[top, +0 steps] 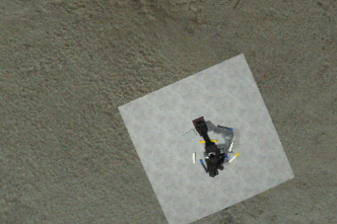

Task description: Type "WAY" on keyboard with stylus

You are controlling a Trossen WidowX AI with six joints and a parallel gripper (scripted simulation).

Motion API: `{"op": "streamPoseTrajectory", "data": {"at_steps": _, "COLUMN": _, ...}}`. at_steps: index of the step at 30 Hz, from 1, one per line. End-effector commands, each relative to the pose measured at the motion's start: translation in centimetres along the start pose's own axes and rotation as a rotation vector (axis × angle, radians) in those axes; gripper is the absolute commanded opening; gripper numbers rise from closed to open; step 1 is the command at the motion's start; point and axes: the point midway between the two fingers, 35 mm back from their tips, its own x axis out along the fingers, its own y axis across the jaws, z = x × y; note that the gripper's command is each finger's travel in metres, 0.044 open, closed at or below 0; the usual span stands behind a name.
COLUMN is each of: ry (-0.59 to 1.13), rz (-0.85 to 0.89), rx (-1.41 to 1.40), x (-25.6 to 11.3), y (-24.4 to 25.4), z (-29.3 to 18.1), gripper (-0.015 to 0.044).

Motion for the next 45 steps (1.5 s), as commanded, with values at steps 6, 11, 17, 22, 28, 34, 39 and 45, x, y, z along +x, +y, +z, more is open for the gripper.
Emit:
{"op": "streamPoseTrajectory", "data": {"at_steps": 6, "ry": 0.001, "rz": -0.002, "rx": 0.004, "x": -1.1, "y": 0.0, "z": -1.9, "gripper": 0.0081}}
{"op": "streamPoseTrajectory", "data": {"at_steps": 11, "ry": 0.001, "rz": -0.002, "rx": 0.003, "x": -1.8, "y": 0.0, "z": -3.2, "gripper": 0.0081}}
{"op": "streamPoseTrajectory", "data": {"at_steps": 17, "ry": 0.001, "rz": -0.002, "rx": 0.003, "x": -1.8, "y": 0.0, "z": -3.2, "gripper": 0.0081}}
{"op": "streamPoseTrajectory", "data": {"at_steps": 22, "ry": -0.002, "rz": 0.031, "rx": 0.027, "x": -2.9, "y": 0.1, "z": -2.5, "gripper": 0.0065}}
{"op": "streamPoseTrajectory", "data": {"at_steps": 28, "ry": -0.004, "rz": 0.118, "rx": 0.079, "x": -5.7, "y": 0.2, "z": -1.3, "gripper": 0.0025}}
{"op": "streamPoseTrajectory", "data": {"at_steps": 34, "ry": -0.006, "rz": 0.206, "rx": 0.130, "x": -8.4, "y": 0.1, "z": -0.2, "gripper": 0.0000}}
{"op": "streamPoseTrajectory", "data": {"at_steps": 39, "ry": -0.007, "rz": 0.279, "rx": 0.172, "x": -10.5, "y": -0.2, "z": 0.6, "gripper": 0.0000}}
{"op": "streamPoseTrajectory", "data": {"at_steps": 45, "ry": -0.009, "rz": 0.368, "rx": 0.221, "x": -13.0, "y": -0.8, "z": 1.6, "gripper": 0.0000}}
